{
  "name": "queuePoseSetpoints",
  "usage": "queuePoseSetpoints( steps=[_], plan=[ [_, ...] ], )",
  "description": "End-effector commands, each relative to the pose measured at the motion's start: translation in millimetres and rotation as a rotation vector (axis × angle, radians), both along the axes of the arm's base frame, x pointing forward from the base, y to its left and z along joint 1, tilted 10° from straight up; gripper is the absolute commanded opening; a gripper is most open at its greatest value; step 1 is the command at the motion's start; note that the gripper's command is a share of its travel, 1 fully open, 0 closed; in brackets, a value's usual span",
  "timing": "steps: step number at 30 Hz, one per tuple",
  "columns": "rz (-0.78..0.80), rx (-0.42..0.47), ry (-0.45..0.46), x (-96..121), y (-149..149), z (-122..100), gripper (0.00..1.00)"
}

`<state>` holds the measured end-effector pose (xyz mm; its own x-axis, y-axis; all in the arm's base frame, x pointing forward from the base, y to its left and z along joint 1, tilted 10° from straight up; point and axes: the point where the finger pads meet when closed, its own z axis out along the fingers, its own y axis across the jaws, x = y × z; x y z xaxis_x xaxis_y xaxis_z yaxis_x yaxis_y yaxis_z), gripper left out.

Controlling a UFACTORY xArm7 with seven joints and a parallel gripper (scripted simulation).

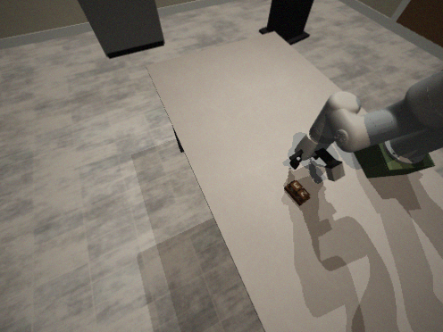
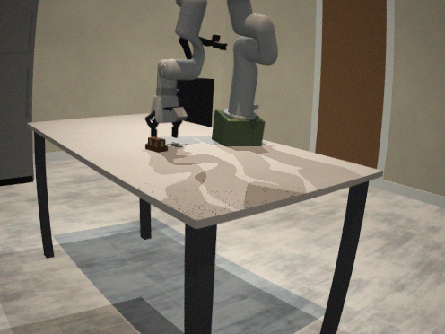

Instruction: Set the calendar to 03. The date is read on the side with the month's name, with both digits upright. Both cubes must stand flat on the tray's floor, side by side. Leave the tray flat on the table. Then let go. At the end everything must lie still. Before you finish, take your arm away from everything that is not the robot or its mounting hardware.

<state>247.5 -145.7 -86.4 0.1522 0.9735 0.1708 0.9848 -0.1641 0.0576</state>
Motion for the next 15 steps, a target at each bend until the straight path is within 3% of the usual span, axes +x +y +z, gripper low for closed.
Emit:
queuePoseSetpoints(
  steps=[1,15],
  plan=[
    [-0.001,-0.001,-0.002,0.7,-0.8,0.5,1.00],
    [-0.001,-0.001,-0.002,0.2,-1.6,5.6,1.00]
  ],
)
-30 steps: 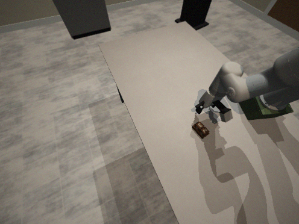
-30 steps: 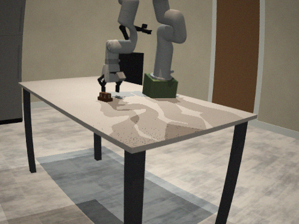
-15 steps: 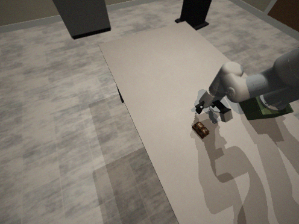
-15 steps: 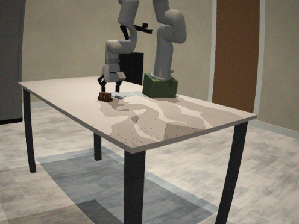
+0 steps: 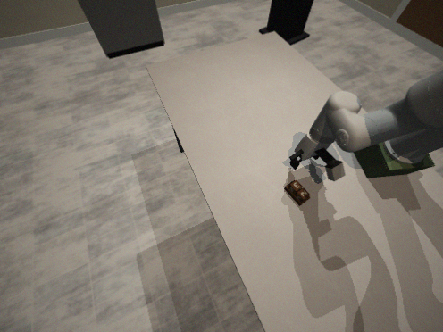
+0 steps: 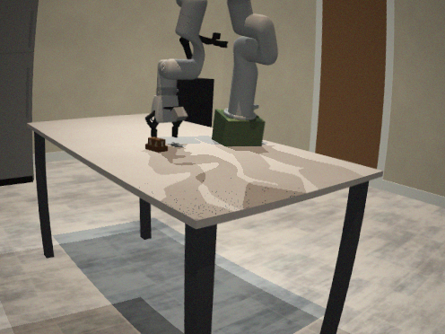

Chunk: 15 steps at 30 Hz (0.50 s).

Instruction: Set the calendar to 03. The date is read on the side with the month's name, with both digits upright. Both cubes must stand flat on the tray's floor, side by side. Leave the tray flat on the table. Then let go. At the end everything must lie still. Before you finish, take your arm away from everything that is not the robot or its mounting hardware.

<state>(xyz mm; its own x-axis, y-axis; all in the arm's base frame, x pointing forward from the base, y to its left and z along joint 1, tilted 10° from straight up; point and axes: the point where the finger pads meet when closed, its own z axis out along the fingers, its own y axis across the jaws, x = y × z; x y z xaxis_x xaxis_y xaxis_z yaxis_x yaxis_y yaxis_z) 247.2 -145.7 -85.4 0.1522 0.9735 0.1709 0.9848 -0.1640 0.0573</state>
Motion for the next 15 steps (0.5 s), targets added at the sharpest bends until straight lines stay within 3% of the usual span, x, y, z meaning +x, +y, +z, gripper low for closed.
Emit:
queuePoseSetpoints(
  steps=[1,15],
  plan=[
    [-0.001,-0.001,-0.002,0.2,-2.0,7.4,1.00],
    [-0.001,-0.001,-0.002,-2.4,-6.7,36.8,1.00]
  ],
)
